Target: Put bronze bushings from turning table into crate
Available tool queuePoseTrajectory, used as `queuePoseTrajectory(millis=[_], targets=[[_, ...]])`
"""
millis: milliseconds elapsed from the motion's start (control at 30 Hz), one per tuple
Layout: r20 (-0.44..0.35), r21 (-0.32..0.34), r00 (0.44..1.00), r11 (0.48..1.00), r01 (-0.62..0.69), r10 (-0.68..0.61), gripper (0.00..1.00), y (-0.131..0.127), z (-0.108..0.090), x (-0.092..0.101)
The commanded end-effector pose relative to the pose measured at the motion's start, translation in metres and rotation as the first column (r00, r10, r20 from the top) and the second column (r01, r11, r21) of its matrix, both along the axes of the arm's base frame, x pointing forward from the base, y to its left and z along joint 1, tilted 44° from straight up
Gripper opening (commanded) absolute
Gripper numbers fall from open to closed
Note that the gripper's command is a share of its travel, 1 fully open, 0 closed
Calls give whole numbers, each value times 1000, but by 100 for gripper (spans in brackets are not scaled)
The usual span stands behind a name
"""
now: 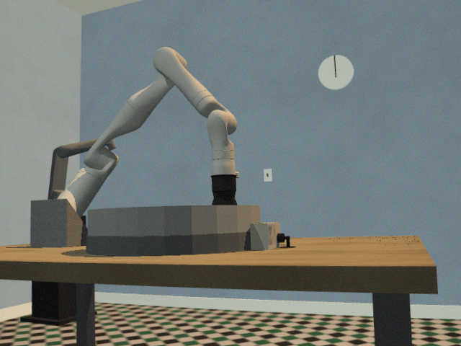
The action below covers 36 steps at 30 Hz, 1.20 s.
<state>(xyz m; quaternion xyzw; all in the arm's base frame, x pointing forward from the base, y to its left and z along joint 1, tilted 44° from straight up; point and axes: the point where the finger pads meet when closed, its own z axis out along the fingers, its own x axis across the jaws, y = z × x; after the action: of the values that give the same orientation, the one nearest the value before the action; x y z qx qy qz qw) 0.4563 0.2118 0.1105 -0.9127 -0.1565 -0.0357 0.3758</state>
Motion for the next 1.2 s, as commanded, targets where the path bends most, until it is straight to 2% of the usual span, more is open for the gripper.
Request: queuePoseTrajectory(millis=[0, 1167], targets=[[1, 0, 1000, 1000, 2, -2, 47, -1, 0, 1], [1, 0, 1000, 1000, 1, -1, 47, -3, 3, 1]])
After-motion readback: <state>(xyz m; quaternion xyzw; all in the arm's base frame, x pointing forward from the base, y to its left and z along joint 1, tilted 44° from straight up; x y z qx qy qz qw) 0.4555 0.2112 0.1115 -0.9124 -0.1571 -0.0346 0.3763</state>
